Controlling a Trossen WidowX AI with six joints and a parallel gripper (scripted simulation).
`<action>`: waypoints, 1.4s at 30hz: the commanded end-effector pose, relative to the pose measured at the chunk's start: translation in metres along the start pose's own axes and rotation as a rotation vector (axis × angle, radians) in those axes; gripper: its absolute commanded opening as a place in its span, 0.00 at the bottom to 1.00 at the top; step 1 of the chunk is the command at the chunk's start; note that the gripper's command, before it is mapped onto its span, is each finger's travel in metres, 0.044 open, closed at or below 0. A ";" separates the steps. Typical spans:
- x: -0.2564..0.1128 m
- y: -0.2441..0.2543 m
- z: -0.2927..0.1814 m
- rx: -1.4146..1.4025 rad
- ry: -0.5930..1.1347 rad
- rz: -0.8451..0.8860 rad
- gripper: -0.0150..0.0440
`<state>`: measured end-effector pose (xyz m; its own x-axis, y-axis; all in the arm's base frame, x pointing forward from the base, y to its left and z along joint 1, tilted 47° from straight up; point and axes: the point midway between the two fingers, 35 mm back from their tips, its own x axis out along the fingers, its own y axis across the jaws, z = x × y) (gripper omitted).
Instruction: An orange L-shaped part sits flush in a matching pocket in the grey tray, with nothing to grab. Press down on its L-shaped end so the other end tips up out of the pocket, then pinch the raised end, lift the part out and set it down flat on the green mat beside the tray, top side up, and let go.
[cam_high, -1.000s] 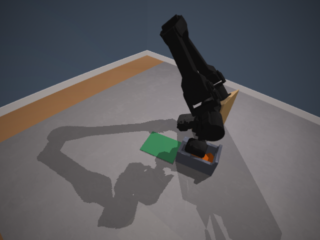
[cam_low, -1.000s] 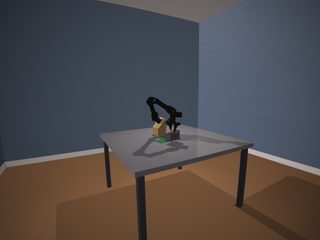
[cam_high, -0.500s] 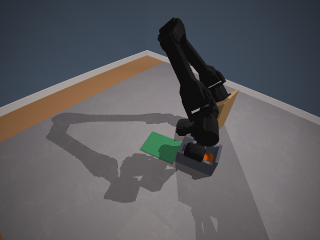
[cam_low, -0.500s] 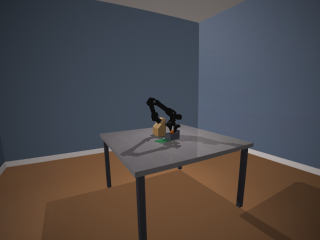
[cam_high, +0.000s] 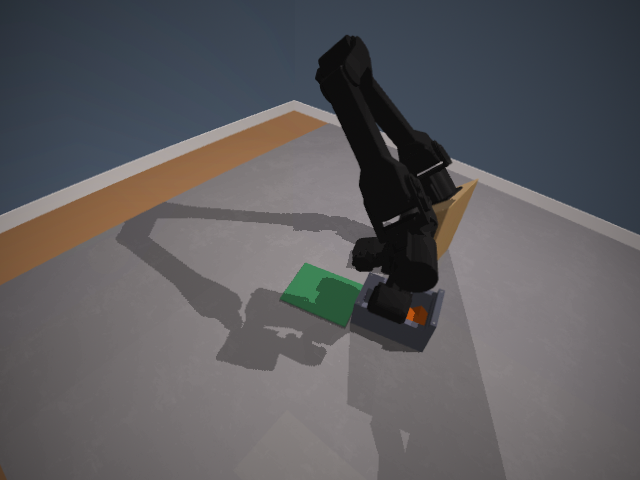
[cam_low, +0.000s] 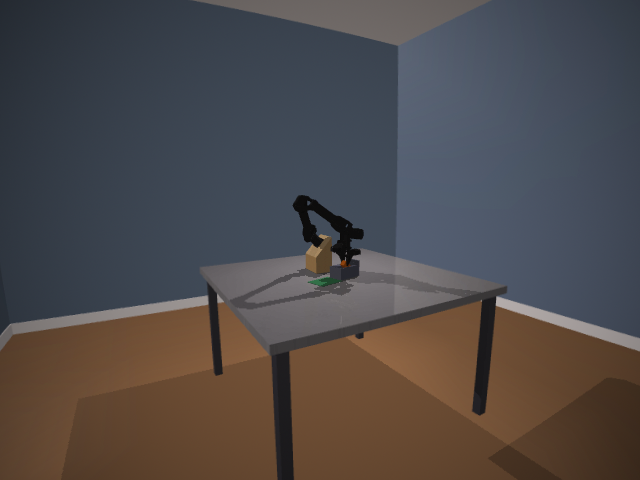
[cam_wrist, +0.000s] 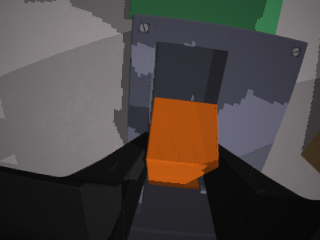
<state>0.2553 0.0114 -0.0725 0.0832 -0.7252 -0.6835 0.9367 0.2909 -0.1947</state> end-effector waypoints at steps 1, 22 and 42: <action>-0.001 0.000 0.000 0.002 0.000 0.001 0.30; -0.022 0.000 0.000 0.000 -0.002 0.002 0.25; -0.053 0.000 0.000 -0.001 -0.002 0.002 0.25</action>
<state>0.2506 0.0437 -0.0398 0.0819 -0.7318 -0.6766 0.9360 0.2897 -0.2001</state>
